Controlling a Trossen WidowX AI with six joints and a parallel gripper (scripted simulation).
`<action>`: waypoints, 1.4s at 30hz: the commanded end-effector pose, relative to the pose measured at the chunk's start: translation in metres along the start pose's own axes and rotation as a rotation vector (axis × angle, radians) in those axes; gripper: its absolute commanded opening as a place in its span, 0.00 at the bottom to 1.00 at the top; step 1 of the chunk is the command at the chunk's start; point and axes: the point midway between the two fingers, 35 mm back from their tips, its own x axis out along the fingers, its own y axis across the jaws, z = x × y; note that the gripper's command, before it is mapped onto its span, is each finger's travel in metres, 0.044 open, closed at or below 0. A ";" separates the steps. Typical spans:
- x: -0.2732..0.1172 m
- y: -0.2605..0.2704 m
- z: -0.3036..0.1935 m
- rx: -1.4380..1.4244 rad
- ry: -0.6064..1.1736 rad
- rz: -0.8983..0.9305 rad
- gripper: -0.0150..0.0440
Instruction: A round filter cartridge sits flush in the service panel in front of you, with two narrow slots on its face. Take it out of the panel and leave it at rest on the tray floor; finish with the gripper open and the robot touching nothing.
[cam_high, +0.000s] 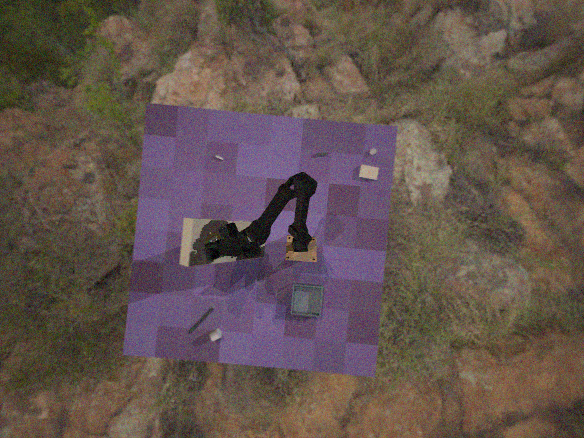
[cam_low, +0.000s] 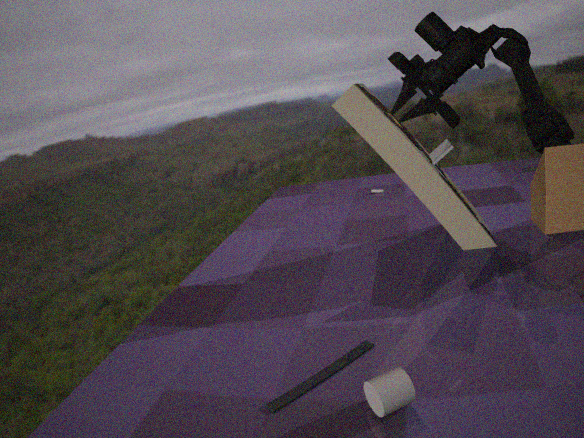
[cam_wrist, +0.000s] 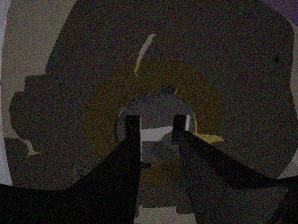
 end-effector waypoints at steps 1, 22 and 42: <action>0.000 0.002 0.001 -0.003 0.003 0.001 0.43; 0.003 0.003 0.001 -0.003 0.003 0.002 0.43; 0.003 -0.001 -0.001 -0.003 0.003 0.002 0.43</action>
